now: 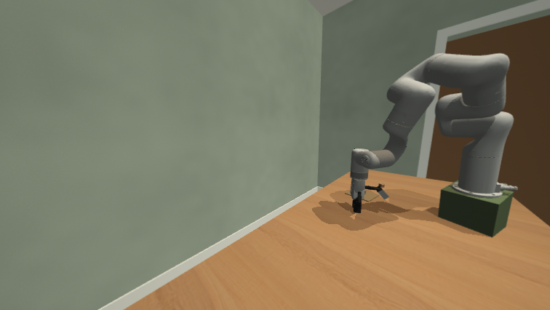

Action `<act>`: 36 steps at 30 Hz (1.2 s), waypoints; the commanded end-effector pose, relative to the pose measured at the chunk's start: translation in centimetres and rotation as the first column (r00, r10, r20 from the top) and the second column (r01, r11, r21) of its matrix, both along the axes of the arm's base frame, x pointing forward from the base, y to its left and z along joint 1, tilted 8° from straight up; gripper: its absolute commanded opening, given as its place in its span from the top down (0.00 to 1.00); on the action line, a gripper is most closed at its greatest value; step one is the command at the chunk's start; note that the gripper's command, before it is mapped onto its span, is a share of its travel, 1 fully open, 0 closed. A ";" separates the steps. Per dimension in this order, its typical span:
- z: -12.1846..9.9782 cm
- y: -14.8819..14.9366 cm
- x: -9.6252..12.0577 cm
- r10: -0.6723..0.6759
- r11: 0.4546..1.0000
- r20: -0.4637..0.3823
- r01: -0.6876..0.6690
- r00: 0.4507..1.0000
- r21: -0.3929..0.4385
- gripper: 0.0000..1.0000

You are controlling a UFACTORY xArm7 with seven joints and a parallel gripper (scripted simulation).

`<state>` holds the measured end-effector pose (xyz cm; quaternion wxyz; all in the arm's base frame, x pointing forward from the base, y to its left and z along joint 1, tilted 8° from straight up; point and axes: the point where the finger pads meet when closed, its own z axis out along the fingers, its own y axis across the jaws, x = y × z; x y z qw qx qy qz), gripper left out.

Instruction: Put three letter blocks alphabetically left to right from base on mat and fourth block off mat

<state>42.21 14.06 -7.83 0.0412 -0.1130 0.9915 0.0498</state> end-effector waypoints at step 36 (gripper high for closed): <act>0.1 0.0 0.1 -0.001 1.000 0.003 0.001 1.000 0.001 0.79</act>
